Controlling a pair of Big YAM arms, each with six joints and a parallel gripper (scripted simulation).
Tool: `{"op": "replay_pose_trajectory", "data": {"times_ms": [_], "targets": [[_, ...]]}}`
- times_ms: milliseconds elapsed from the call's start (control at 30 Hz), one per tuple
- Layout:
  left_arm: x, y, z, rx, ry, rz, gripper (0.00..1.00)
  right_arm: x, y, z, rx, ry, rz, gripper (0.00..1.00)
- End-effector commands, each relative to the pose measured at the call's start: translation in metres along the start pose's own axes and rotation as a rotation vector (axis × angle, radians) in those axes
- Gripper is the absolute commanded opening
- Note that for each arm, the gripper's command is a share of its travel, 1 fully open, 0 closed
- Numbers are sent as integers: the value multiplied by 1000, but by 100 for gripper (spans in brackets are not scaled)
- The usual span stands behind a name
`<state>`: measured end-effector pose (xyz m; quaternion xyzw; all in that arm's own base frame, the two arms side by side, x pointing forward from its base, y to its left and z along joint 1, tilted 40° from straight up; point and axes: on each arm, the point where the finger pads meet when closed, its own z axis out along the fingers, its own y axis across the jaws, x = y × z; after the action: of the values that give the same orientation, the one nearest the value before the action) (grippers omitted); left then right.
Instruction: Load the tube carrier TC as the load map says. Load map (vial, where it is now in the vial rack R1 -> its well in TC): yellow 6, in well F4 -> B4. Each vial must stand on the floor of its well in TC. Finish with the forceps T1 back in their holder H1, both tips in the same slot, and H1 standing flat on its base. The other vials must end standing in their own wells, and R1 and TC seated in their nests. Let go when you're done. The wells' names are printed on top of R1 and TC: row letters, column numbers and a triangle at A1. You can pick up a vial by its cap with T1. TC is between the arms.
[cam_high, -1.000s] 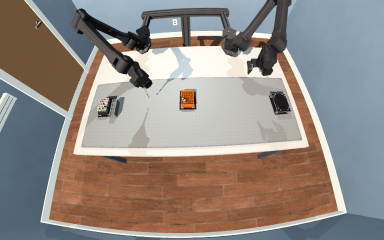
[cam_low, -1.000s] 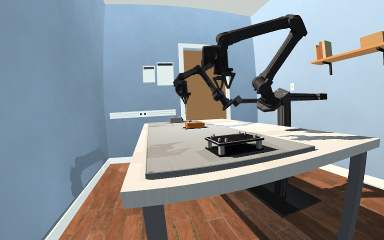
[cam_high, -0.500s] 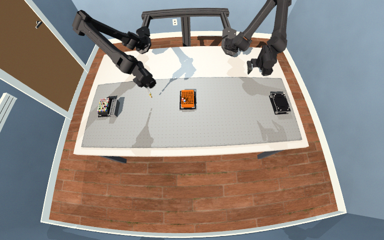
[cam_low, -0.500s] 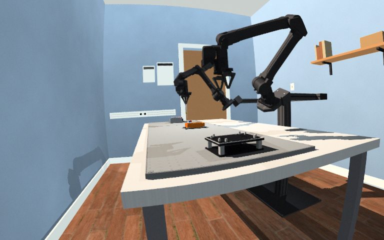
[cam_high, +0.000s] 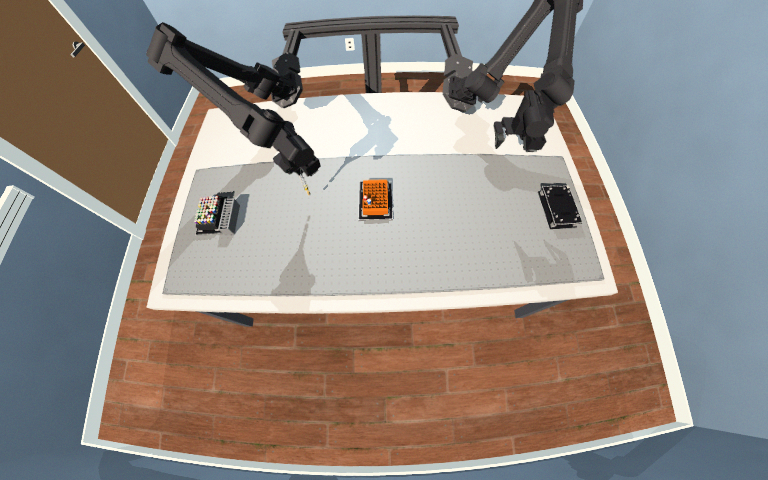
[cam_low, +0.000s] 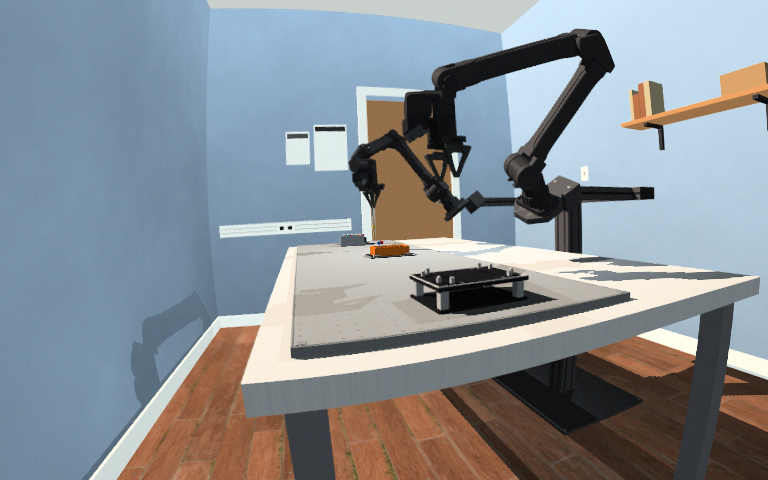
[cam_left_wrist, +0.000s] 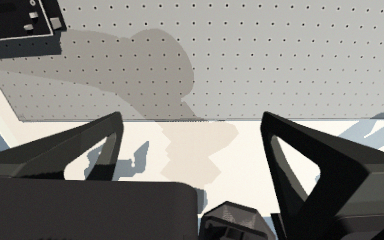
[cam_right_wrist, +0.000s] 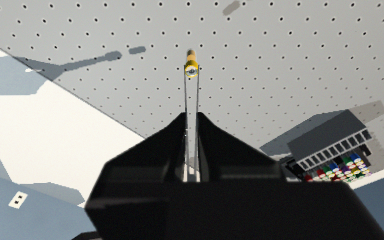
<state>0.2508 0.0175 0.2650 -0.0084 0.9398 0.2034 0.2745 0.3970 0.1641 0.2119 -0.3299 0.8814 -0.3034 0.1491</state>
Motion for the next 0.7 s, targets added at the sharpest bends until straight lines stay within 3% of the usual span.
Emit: {"op": "replay_pose_trajectory", "data": {"times_ms": [0,267,300,367,667], "targets": [[-10,1,-9,3,-24,-21,100,-20,1,-20,3,-42,16,9],[-10,1,-9,3,-24,-21,100,-27,9,-21,3,-42,15,9],[-10,1,-9,3,-24,-21,100,-25,2,-32,5,-68,36,9],[-10,1,-9,3,-24,-21,100,-30,13,-21,4,-42,14,9],[-10,1,-9,3,-24,-21,100,-39,22,-25,2,-49,21,9]]}}
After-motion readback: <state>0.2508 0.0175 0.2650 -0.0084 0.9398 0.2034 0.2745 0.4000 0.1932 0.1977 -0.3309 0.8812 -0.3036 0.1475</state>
